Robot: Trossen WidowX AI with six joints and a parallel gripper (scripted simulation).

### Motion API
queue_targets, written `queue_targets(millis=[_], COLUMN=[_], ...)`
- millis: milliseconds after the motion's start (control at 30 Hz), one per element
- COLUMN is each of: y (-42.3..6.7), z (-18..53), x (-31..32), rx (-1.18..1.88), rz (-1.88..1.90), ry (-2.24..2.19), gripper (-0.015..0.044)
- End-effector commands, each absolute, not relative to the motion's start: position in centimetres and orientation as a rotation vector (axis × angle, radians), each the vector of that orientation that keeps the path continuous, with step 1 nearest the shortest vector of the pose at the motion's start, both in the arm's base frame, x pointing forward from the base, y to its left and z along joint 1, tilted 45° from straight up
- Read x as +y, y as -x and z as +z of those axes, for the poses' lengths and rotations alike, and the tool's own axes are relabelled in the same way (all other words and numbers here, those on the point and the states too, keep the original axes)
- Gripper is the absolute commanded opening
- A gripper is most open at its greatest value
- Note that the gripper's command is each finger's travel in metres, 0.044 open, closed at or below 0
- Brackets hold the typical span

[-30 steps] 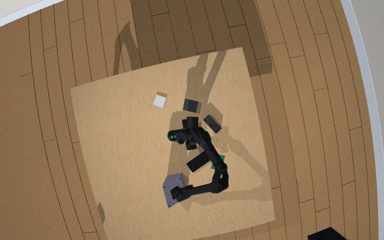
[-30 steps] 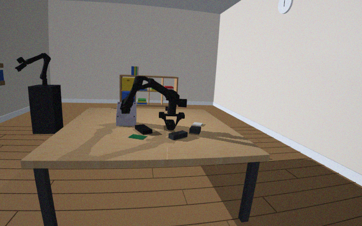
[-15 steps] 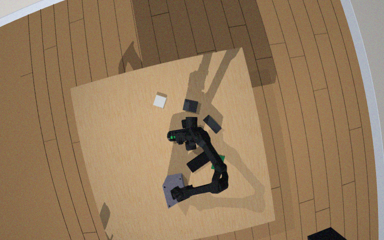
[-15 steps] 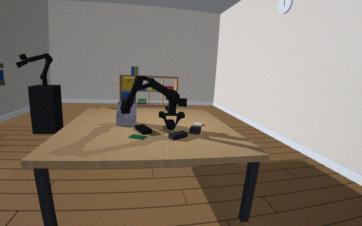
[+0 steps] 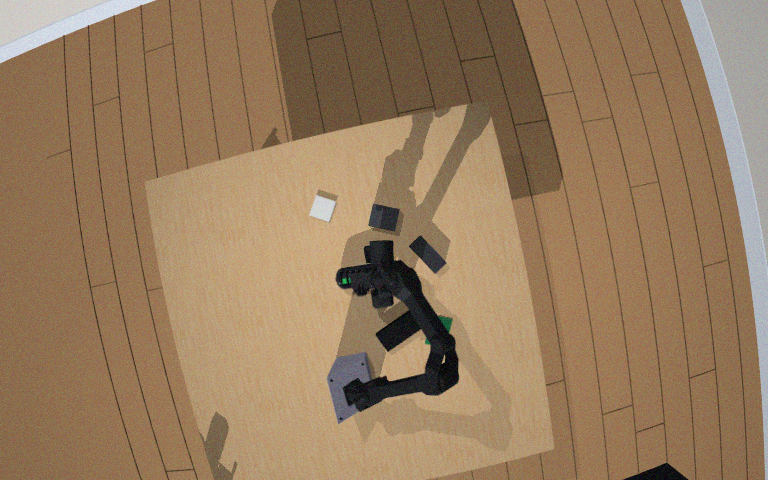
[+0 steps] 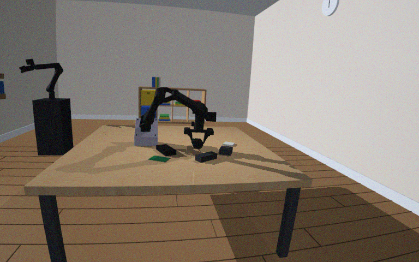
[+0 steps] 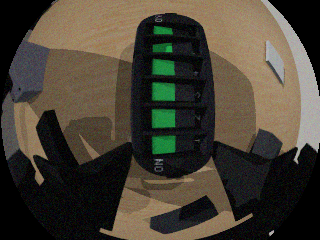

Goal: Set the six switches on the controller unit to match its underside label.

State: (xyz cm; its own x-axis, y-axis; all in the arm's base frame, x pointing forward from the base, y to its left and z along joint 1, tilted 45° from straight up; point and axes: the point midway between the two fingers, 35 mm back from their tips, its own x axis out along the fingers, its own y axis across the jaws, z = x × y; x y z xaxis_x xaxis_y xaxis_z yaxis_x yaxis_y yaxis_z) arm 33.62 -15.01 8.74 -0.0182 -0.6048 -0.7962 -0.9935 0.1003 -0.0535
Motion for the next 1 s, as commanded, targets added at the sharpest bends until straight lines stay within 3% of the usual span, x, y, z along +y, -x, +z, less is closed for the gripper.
queue_targets(millis=[0, 967], y=[-33.7, -33.9], z=[8.9, 9.2], x=[-14.4, -12.1], rx=[1.702, 1.746], rz=[0.724, 0.682], ry=[1.586, 1.623], gripper=[0.0336, 0.0336])
